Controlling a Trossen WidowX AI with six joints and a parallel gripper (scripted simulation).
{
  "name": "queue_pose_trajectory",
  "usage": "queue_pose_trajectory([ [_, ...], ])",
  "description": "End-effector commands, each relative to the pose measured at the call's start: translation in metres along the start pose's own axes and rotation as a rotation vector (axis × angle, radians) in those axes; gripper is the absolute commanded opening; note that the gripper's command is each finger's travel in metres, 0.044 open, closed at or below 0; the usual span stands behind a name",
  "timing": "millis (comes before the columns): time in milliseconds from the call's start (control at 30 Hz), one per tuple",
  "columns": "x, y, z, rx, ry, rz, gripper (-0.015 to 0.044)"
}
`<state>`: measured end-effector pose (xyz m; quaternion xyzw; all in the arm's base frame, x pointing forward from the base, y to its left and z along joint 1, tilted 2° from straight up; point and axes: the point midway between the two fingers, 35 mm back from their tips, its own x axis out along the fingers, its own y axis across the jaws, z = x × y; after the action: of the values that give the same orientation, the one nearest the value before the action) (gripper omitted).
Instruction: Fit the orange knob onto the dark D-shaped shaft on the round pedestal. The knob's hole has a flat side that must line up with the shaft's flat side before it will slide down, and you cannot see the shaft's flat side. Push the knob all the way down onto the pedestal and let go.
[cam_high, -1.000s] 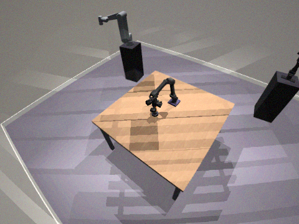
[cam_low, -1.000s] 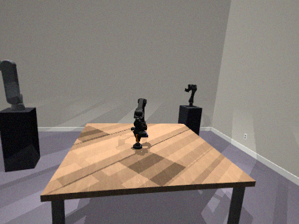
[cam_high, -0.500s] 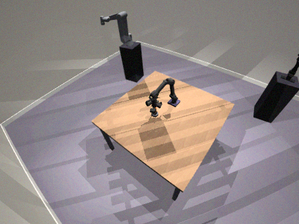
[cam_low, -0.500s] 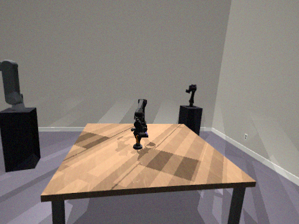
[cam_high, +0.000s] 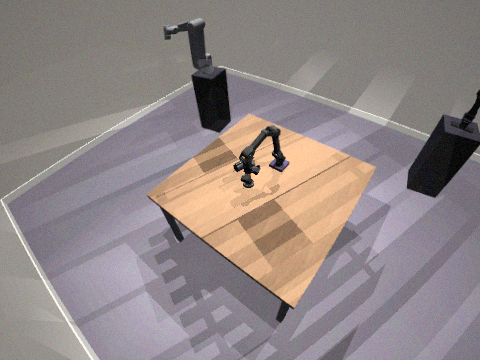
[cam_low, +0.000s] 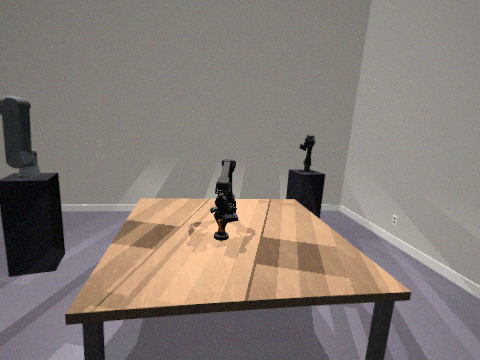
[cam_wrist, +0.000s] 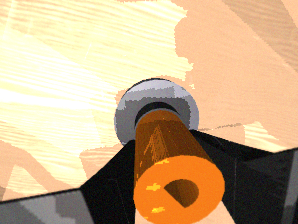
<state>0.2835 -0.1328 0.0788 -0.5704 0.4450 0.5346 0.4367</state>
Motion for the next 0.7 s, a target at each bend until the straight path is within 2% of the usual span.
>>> queue_pose_trajectory([
  [0, -0.0003, -0.0001, -0.0001, 0.000, 0.000, 0.000, 0.0000],
  [133, -0.0003, -0.0001, -0.0001, 0.000, 0.000, 0.000, 0.0000],
  [667, -0.0003, -0.0001, -0.0001, 0.000, 0.000, 0.000, 0.0420],
])
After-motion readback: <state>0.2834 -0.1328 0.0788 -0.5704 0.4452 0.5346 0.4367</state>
